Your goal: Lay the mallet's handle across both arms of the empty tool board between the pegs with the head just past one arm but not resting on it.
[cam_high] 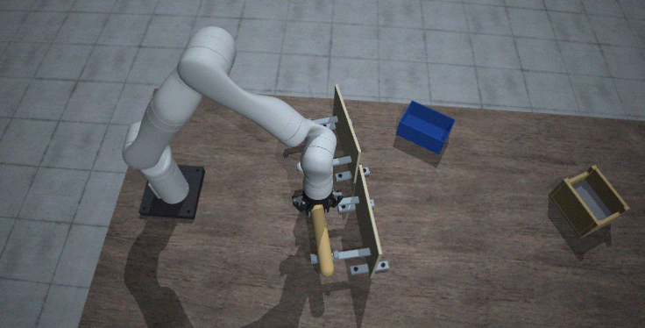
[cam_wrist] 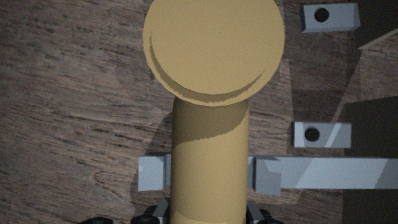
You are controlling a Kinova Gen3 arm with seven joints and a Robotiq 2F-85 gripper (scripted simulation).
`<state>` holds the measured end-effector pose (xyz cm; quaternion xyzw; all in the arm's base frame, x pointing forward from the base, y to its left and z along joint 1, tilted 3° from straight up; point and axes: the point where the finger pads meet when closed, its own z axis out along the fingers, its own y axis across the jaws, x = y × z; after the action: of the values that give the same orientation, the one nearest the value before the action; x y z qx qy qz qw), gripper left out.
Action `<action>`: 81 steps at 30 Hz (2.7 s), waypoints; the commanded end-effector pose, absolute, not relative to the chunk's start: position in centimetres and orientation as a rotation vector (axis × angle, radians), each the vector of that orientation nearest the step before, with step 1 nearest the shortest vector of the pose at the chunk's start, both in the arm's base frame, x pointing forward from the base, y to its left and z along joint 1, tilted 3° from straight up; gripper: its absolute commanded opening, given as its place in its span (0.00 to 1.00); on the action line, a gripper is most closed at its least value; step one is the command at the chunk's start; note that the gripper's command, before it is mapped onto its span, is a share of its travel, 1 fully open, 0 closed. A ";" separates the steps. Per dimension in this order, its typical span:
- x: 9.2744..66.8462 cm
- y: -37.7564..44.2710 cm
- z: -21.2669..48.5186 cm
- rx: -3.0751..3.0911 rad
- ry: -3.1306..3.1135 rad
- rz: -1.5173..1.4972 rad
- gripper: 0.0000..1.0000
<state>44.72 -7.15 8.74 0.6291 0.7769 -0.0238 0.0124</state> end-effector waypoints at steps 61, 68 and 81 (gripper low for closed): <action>43.4 10.2 16.9 1.961 2.423 -0.069 0.10; 41.9 14.5 16.4 1.961 2.423 -0.070 0.10; 38.2 21.6 15.5 1.960 2.423 -0.073 0.10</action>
<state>39.51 19.07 15.76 0.6410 0.7671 -0.0225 0.0115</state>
